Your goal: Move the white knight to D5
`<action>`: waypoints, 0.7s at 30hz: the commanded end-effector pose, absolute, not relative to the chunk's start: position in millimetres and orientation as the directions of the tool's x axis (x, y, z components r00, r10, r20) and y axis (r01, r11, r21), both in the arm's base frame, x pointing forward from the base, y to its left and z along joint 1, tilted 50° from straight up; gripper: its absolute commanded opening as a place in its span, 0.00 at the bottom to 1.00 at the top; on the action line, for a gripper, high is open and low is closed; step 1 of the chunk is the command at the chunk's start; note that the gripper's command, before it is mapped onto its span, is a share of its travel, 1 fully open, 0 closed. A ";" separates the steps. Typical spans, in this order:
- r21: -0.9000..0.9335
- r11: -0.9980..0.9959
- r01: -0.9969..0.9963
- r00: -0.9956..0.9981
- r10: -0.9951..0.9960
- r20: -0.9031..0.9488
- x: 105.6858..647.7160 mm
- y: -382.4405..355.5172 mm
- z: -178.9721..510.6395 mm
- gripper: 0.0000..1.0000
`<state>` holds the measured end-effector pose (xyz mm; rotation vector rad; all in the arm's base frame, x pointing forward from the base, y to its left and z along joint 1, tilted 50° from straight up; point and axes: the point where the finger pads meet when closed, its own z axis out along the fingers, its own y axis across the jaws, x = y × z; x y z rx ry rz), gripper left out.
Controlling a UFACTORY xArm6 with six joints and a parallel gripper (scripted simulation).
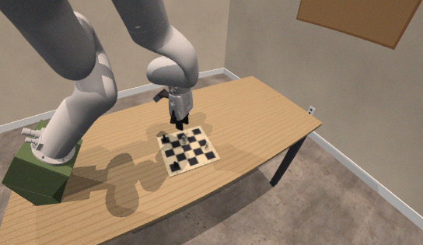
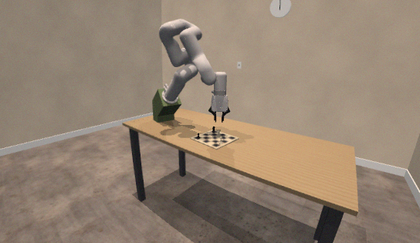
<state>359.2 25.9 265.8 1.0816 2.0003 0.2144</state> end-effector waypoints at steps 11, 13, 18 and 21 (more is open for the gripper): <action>0.496 0.614 0.614 -0.282 0.757 -0.589 359.5 26.2 266.9 0.37; 0.496 0.614 0.614 -0.282 0.757 -0.589 359.7 26.1 266.7 0.37; 0.496 0.614 0.614 -0.281 0.757 -0.590 361.3 25.7 265.4 0.37; 0.496 0.614 0.614 -0.281 0.757 -0.590 363.1 25.2 263.8 0.37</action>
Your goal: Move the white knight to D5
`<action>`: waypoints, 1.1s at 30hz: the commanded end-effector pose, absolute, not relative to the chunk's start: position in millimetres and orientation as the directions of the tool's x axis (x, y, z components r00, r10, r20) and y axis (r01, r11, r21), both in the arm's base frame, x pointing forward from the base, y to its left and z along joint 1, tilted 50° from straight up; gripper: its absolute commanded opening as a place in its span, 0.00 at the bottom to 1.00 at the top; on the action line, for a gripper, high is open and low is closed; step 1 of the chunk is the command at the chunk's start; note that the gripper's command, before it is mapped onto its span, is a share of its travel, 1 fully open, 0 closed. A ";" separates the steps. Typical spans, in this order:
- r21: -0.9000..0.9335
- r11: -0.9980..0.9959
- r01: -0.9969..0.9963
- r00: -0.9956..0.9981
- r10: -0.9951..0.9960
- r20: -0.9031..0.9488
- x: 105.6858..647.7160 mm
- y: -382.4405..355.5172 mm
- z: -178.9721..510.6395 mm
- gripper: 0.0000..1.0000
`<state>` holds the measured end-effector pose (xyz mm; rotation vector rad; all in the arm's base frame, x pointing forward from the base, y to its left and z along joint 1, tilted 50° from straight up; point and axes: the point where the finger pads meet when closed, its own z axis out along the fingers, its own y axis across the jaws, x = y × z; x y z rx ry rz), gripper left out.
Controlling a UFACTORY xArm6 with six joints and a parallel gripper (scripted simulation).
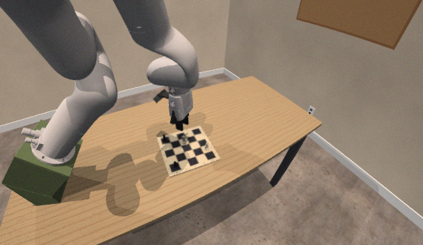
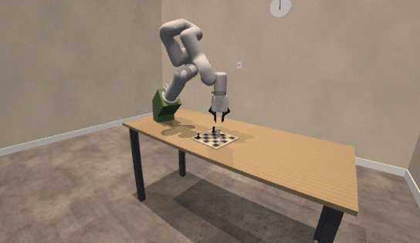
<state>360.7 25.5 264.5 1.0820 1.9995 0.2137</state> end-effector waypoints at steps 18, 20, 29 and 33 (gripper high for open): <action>0.496 0.614 0.614 -0.281 0.757 -0.590 381.3 20.2 248.1 0.37; 0.496 0.614 0.614 -0.281 0.757 -0.590 383.6 19.6 246.1 0.37; 0.496 0.614 0.614 -0.281 0.757 -0.590 390.7 17.7 240.1 0.37; 0.496 0.614 0.614 -0.281 0.757 -0.590 393.7 16.9 237.5 0.37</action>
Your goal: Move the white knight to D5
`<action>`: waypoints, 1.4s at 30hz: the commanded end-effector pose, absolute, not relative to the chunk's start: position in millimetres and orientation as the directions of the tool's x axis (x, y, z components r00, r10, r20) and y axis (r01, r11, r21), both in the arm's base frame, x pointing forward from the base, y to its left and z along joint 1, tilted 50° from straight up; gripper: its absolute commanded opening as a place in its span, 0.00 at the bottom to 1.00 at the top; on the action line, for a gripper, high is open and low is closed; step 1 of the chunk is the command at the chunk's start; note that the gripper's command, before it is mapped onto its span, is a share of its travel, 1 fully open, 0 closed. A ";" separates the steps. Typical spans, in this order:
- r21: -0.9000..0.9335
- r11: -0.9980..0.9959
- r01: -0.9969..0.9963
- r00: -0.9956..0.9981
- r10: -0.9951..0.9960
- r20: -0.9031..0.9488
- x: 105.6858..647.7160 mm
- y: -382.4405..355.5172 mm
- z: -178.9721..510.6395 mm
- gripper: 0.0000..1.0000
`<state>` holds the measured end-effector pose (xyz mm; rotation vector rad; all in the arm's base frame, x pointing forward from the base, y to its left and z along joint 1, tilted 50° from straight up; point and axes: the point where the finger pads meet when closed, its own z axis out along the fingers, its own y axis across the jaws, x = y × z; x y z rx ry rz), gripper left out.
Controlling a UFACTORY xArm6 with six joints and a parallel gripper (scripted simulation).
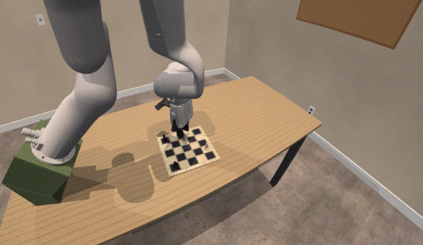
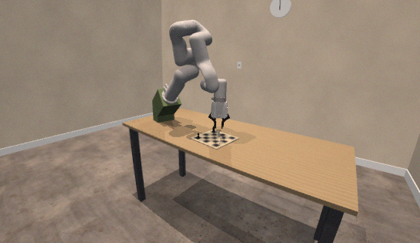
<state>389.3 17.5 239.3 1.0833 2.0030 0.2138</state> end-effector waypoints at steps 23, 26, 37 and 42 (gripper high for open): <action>0.496 0.614 0.614 -0.281 0.757 -0.590 398.5 15.6 233.3 0.37; 0.496 0.614 0.614 -0.281 0.757 -0.590 398.5 15.6 233.3 0.37; 0.496 0.614 0.614 -0.281 0.757 -0.590 398.5 15.6 233.3 0.37; 0.496 0.614 0.614 -0.281 0.757 -0.590 398.5 15.6 233.3 0.37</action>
